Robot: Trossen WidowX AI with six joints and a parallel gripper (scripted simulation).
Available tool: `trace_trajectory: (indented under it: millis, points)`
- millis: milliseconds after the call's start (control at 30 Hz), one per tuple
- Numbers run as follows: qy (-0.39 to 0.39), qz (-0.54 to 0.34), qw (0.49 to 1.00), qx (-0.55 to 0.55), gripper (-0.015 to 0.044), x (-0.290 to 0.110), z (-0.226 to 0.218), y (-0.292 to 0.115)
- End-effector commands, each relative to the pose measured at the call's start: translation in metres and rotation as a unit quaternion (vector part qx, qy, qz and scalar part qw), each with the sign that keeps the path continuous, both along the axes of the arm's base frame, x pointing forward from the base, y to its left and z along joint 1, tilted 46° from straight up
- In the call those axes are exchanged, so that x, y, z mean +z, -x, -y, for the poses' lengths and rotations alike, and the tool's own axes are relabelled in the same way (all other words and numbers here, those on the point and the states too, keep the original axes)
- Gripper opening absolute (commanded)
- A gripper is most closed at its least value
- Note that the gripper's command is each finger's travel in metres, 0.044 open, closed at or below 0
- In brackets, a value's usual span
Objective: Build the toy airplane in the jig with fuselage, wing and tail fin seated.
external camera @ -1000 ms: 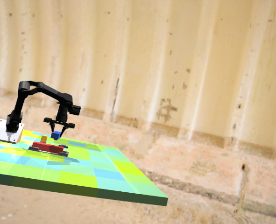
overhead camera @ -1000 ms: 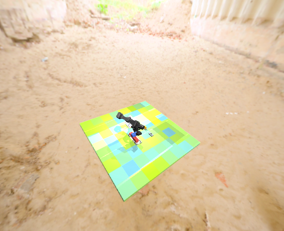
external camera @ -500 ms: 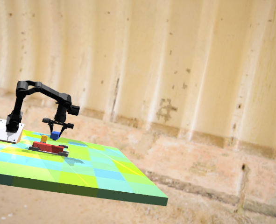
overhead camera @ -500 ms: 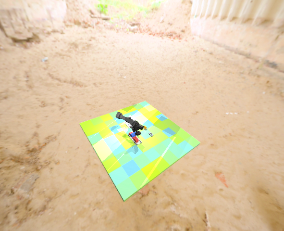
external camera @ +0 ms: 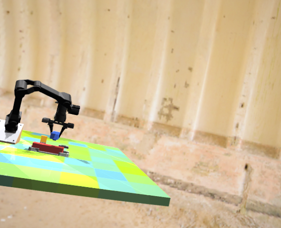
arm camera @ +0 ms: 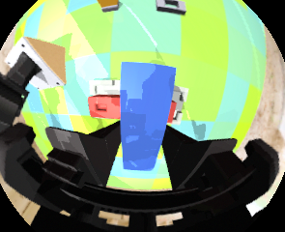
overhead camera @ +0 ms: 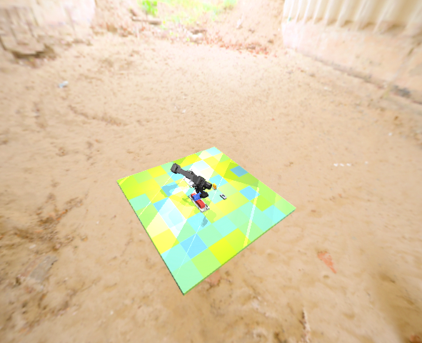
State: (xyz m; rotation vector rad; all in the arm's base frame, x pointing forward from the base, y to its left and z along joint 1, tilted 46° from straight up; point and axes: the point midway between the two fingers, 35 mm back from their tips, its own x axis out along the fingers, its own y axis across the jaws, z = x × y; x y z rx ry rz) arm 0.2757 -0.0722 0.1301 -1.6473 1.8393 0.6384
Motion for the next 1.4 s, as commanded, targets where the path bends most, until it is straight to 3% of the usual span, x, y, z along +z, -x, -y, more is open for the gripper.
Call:
trace_trajectory:
  millis: [0, 1367]
  points:
    - [0.002, 0.002, 1.000, 0.002, 0.0195, 0.002, 0.000, 0.000]
    - [0.000, 0.000, 1.000, 0.000, 0.0181, -0.024, 0.028, 0.002]
